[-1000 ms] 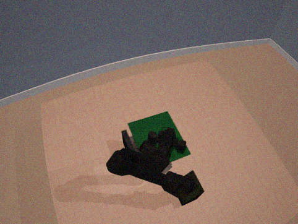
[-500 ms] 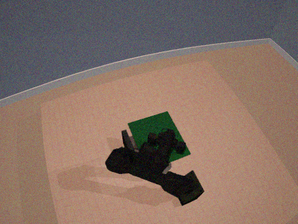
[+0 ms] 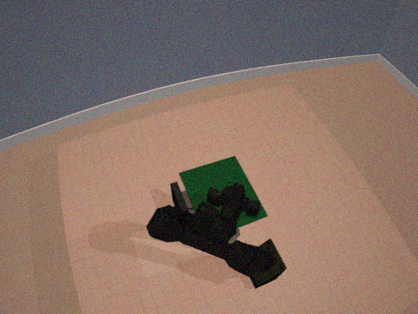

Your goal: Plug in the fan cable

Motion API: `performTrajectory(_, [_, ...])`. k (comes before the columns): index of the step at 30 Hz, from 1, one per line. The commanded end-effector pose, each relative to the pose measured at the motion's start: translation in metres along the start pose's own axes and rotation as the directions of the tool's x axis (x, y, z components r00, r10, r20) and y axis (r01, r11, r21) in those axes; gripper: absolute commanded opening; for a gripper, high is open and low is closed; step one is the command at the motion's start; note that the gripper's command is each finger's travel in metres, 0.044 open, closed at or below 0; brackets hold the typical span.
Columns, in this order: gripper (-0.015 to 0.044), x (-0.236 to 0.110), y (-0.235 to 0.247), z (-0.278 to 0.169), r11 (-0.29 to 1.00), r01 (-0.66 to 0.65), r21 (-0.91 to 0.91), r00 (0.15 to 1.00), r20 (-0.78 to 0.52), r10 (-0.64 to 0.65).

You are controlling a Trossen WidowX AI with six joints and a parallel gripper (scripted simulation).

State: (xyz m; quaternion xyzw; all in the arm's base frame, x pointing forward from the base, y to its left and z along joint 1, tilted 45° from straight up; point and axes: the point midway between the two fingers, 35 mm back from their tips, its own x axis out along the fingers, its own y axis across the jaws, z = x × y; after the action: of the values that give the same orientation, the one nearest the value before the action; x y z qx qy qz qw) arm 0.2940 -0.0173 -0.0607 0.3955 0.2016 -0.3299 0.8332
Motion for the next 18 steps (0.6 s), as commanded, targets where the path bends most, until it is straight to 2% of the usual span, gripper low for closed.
performTrajectory(1, [0.0,0.001,0.001,-0.002,1.0,-0.003,0.005,1.0,0.005,0.003])
performTrajectory(18, [0.0,0.003,0.001,-0.017,1.0,-0.002,0.005,1.0,0.004,0.002])
